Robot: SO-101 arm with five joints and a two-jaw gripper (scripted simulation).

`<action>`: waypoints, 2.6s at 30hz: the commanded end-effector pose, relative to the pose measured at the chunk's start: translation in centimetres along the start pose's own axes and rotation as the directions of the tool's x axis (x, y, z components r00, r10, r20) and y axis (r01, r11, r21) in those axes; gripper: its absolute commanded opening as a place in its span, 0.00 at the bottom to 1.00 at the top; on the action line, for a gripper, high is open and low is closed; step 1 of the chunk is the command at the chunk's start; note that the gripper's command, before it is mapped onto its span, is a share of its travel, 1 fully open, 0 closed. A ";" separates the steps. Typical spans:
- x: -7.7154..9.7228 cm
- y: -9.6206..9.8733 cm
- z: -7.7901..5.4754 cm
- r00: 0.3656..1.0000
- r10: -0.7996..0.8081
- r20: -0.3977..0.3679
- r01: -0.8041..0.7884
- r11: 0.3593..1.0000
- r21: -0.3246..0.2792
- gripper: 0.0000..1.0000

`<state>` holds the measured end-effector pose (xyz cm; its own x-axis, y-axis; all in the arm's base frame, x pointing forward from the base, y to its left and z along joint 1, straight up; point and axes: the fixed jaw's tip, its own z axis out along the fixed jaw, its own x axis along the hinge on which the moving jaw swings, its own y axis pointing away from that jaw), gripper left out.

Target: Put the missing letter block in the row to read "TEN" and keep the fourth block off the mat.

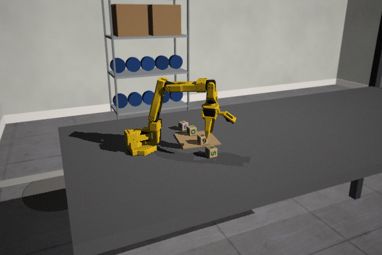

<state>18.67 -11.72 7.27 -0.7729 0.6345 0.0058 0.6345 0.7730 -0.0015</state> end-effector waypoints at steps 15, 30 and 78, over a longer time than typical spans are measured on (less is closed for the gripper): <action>-0.9 -0.3 -1.8 0.995 0.012 0.101 -0.012 1.000 -0.010 0.35; -1.0 -0.3 -4.4 0.973 0.014 0.229 -0.010 1.000 -0.021 0.35; 0.4 0.5 -11.5 0.818 -0.120 0.563 0.136 0.991 0.013 0.35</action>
<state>18.51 -11.46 17.19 -0.7223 0.4939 -0.4841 0.5629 0.8265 0.0035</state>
